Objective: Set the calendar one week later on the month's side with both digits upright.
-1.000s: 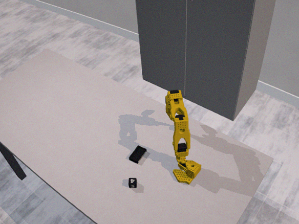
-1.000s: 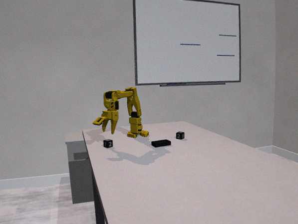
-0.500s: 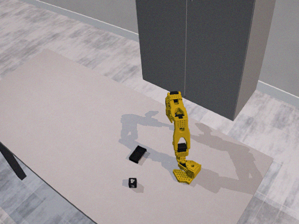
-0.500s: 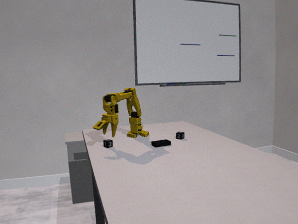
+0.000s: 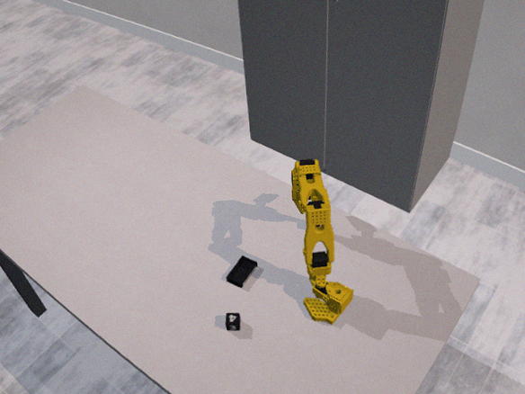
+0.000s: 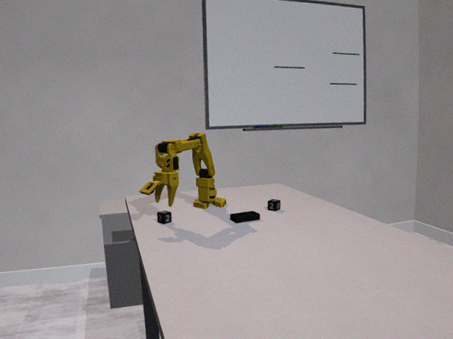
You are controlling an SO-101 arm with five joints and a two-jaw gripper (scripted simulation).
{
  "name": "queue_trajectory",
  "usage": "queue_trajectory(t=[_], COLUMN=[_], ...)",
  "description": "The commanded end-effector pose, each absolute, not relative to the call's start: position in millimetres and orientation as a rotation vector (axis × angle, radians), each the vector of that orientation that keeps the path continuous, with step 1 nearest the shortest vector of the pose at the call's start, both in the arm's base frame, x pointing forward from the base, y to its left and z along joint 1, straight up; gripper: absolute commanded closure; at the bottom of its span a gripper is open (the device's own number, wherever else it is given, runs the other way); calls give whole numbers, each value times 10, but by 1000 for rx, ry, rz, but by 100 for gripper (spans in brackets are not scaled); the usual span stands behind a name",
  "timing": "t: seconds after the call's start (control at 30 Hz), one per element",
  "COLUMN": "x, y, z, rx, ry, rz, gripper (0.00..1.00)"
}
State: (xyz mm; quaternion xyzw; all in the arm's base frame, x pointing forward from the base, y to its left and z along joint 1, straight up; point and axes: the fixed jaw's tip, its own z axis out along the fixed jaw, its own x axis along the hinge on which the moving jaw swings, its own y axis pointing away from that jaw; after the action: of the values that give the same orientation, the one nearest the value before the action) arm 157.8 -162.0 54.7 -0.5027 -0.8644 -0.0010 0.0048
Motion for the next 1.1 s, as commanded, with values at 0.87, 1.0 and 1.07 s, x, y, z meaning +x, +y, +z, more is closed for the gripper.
queue_trajectory(t=[0.87,1.0,1.07], x=[1633,1635,1637], y=[-1706,-1709,-1711], z=[567,539,508], rx=[-1630,-1630,-1630], ry=[-2747,-2747,-2747], rz=[27,27,27], gripper=[65,65,65])
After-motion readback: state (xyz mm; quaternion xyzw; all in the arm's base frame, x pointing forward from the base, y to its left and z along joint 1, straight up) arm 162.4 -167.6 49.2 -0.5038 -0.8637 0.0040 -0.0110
